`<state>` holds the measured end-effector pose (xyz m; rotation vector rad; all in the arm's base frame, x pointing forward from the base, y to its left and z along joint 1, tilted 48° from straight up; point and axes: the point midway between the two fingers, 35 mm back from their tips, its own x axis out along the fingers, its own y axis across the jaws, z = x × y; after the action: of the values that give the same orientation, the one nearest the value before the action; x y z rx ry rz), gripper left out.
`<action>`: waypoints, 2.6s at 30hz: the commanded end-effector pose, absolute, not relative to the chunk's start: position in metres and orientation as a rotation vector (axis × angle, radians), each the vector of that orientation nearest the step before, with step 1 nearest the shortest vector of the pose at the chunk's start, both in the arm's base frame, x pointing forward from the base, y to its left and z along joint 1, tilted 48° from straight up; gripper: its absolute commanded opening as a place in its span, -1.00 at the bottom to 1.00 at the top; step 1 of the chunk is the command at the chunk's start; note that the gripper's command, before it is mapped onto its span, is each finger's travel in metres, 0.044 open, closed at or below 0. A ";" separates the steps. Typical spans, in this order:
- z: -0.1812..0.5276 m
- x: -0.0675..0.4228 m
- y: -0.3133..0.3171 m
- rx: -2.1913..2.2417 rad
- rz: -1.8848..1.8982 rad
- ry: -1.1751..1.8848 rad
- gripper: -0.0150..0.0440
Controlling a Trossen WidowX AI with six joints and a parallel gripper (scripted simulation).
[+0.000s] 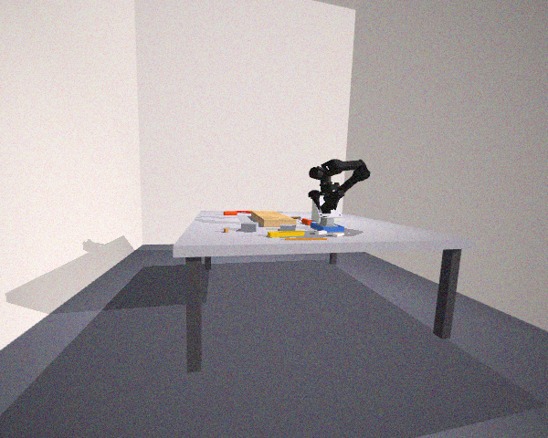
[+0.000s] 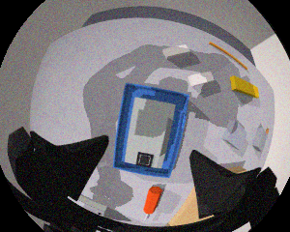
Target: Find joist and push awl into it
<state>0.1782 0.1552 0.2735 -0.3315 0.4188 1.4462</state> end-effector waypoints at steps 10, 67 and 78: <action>0.200 0.255 0.080 -0.240 1.165 0.717 1.00; -0.101 0.138 -0.092 0.529 0.728 1.439 1.00; -0.113 0.139 -0.079 0.530 0.729 1.438 1.00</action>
<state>0.1402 -0.0864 -0.1090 0.5163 1.4366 0.7224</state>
